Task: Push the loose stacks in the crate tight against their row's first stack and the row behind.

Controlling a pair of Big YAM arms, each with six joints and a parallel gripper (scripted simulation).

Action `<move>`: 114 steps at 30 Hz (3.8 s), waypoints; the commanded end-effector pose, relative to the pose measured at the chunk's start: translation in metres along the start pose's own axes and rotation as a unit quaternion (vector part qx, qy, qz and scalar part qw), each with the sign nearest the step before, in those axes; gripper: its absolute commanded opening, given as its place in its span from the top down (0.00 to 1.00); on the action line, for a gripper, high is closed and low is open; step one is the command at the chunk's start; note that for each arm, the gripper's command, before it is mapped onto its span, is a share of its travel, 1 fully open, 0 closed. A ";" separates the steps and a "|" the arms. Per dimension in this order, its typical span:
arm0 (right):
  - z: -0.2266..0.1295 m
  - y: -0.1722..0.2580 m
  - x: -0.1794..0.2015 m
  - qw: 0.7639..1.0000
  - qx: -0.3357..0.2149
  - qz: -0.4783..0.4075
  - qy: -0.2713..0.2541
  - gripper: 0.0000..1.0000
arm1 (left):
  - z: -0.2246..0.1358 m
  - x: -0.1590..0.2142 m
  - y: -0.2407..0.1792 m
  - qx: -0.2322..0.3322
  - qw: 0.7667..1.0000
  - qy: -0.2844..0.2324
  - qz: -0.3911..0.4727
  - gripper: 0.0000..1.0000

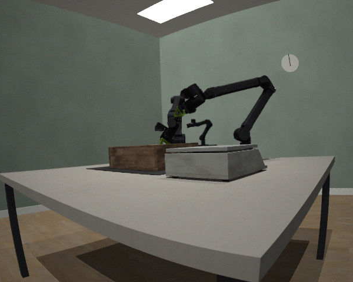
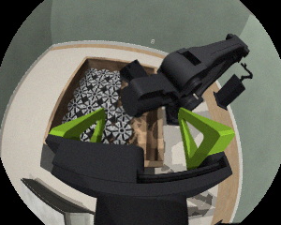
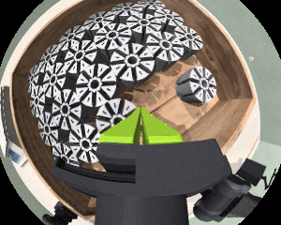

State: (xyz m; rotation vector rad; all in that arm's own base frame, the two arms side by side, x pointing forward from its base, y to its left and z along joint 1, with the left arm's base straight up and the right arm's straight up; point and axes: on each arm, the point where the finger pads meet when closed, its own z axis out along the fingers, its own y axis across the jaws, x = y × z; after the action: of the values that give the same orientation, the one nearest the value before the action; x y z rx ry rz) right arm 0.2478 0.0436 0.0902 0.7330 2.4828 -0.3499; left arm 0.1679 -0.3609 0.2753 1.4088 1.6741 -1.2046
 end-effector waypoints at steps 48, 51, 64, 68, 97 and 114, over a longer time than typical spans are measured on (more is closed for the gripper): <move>0.018 -0.162 -0.089 0.951 0.113 -0.164 0.237 1.00 | 0.016 -0.045 0.008 0.049 0.977 -0.141 0.153 0.00; 0.029 -0.166 -0.076 0.949 0.113 -0.168 0.244 1.00 | 0.026 -0.056 0.005 0.057 0.976 -0.135 0.160 0.00; 0.049 -0.171 -0.059 0.947 0.115 -0.170 0.248 1.00 | 0.052 -0.071 0.000 0.068 0.976 -0.115 0.172 0.00; 0.061 -0.164 -0.045 0.945 0.115 -0.174 0.250 1.00 | 0.057 -0.072 -0.001 0.068 0.976 -0.107 0.175 0.00; 0.083 -0.152 -0.032 0.950 0.112 -0.167 0.238 1.00 | 0.054 -0.074 0.004 0.063 0.976 -0.112 0.178 0.00; 0.083 -0.152 -0.033 0.949 0.112 -0.176 0.234 1.00 | 0.054 -0.074 0.004 0.063 0.976 -0.112 0.178 0.00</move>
State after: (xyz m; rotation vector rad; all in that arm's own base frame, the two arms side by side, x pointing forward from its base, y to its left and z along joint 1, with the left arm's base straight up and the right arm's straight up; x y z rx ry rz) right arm 0.2028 -0.1294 0.0466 0.5146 3.0991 -0.6831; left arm 0.1728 -0.4244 0.2823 1.5202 1.2413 -1.2494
